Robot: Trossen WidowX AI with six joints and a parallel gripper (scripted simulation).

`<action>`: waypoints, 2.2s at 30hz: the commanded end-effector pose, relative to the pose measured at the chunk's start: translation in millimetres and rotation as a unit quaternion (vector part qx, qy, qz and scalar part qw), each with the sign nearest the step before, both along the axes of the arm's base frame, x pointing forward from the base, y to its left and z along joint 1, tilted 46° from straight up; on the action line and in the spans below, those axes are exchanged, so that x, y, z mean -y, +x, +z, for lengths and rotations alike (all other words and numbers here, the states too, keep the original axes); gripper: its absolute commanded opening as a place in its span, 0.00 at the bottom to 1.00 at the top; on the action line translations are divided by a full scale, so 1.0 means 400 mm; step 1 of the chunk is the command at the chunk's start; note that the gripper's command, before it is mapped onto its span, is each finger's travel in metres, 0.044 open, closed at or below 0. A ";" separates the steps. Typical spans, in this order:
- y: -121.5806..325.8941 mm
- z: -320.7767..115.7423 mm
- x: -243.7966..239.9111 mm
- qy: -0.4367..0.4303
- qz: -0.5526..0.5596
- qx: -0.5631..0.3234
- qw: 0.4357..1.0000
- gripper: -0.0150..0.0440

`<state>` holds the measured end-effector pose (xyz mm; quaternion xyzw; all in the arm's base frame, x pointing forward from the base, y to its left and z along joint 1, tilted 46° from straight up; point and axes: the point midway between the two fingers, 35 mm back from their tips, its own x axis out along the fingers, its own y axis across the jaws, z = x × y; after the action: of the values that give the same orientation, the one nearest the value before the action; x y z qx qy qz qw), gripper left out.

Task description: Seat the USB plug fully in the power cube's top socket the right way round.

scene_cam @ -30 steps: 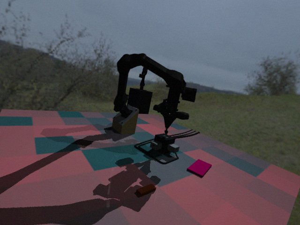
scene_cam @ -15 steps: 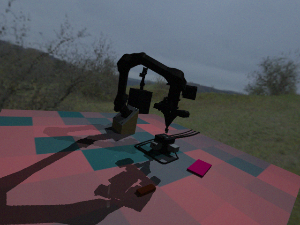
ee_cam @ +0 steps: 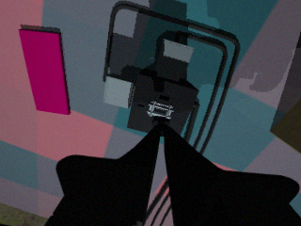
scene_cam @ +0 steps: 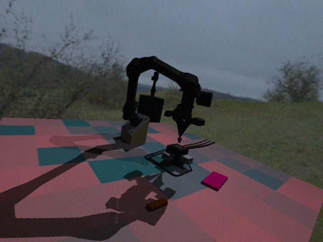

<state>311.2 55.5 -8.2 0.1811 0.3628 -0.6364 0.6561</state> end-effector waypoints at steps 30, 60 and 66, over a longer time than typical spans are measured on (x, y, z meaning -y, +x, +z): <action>-0.001 -0.001 0.001 0.031 0.299 -0.299 0.906 0.25; -0.001 -0.001 0.001 0.055 0.521 -0.520 0.675 0.25; -0.001 -0.001 0.001 0.058 0.557 -0.555 0.615 0.25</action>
<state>310.8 55.2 -8.5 -0.3801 0.7195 -0.1391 0.5643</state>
